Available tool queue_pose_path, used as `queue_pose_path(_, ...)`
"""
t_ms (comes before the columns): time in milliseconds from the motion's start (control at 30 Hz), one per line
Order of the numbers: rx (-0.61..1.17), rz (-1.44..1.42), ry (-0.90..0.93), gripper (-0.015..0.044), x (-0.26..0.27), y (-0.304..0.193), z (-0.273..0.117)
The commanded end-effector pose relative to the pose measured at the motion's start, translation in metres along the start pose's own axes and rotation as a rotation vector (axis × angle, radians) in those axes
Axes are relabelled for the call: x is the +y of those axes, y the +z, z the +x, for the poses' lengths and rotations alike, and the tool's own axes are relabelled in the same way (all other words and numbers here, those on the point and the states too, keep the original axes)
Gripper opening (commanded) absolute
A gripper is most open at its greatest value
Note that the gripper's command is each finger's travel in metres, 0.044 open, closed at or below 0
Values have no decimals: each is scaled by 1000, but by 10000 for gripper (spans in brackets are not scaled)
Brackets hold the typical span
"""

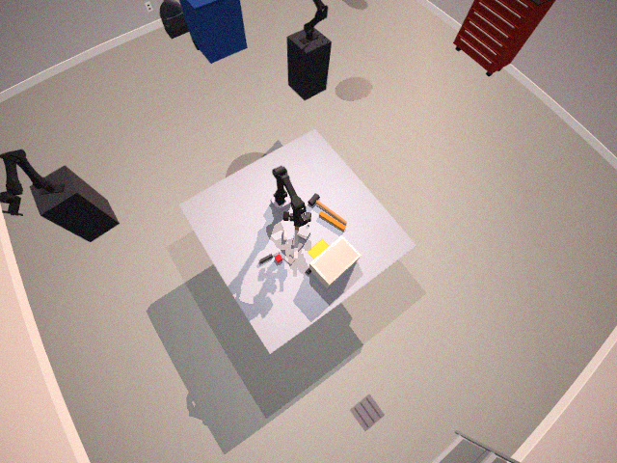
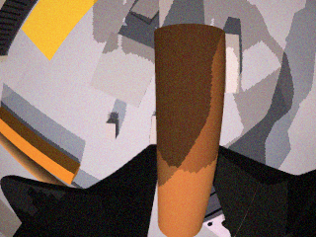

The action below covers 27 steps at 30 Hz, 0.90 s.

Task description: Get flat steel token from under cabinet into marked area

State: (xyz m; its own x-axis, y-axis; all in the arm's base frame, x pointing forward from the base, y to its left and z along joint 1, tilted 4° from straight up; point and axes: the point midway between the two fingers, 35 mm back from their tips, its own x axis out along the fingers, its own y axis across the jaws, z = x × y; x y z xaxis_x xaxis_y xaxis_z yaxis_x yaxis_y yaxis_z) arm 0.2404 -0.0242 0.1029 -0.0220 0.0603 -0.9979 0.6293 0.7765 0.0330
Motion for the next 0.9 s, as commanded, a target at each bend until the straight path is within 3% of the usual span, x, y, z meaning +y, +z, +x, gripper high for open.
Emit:
queue_pose_path(0,-11,-35,-2,0,-1,1,-1)
queue_pose_path(867,-11,-242,-4,0,0,0,-2)
